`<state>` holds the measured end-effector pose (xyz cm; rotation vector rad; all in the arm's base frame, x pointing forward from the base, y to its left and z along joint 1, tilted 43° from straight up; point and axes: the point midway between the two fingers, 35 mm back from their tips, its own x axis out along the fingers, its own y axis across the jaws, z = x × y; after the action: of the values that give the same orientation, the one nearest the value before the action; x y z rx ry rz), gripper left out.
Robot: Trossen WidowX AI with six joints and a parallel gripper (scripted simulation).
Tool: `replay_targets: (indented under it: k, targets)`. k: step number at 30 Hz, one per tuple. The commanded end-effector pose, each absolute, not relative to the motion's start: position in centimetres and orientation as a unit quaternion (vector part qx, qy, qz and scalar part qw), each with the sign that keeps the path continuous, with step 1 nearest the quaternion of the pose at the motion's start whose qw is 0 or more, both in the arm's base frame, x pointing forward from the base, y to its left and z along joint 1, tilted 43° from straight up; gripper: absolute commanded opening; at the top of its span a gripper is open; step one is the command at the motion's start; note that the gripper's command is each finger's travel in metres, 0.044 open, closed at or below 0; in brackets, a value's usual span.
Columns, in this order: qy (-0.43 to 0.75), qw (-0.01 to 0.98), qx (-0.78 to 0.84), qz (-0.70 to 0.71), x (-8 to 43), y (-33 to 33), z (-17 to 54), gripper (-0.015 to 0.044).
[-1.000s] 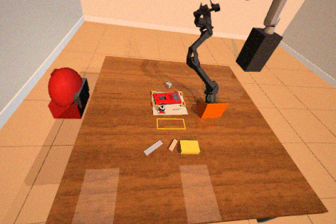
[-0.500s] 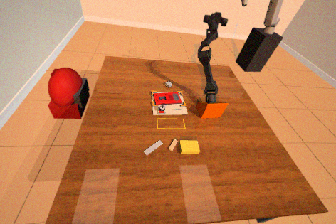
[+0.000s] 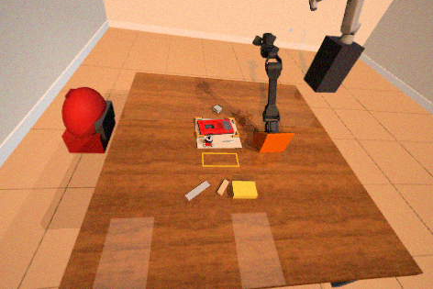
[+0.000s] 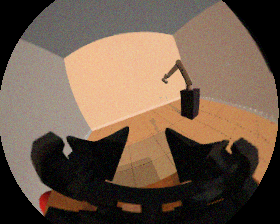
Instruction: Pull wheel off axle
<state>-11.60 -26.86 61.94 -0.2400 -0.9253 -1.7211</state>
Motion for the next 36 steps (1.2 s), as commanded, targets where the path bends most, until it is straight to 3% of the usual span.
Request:
replay_targets:
  k: [1,10,19,27,36]
  targets:
    - [-0.372,0.579,-0.047,-0.725,-9.7,-30.4,59.8,0.0300]
    - [-0.286,0.644,0.090,-0.704,-1.7,-38.2,52.8,0.0300]
    - [-0.155,0.702,0.193,-0.668,9.6,-41.9,44.6,0.0300]
    - [-0.013,0.744,0.242,-0.623,20.4,-40.6,37.1,0.0300]
    - [0.164,0.770,0.252,-0.563,31.0,-34.5,28.2,0.0300]
